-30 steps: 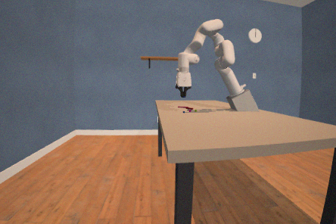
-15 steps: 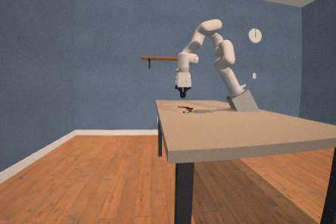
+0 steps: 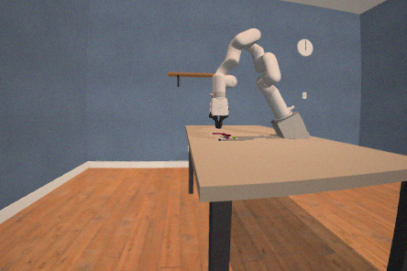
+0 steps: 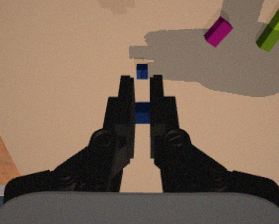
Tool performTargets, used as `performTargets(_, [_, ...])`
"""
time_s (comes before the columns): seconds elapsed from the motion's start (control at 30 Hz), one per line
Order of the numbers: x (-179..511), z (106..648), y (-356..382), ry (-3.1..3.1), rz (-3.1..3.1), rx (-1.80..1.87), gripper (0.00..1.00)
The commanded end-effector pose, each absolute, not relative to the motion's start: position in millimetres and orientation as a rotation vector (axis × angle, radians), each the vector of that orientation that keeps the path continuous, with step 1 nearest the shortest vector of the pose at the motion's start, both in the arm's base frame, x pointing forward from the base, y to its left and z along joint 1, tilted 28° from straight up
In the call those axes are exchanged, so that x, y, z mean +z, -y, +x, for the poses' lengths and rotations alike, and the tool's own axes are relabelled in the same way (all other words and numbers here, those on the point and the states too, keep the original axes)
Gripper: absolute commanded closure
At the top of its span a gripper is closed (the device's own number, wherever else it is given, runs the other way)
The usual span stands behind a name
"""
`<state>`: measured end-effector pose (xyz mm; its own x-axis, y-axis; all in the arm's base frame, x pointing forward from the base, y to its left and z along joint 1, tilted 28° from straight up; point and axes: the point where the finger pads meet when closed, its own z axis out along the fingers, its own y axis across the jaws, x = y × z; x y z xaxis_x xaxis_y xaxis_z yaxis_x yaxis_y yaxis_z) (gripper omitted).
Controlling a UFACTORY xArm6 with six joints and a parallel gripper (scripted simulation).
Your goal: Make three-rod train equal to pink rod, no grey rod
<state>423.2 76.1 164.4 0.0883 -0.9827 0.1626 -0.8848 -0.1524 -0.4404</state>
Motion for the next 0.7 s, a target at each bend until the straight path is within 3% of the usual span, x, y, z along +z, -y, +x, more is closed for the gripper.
performTargets(0.0, [145,436,-74,-1.876,-2.132,-0.630,0.96])
performTargets(0.67, [119,450,-71,-1.876,-2.132,-0.630,0.96])
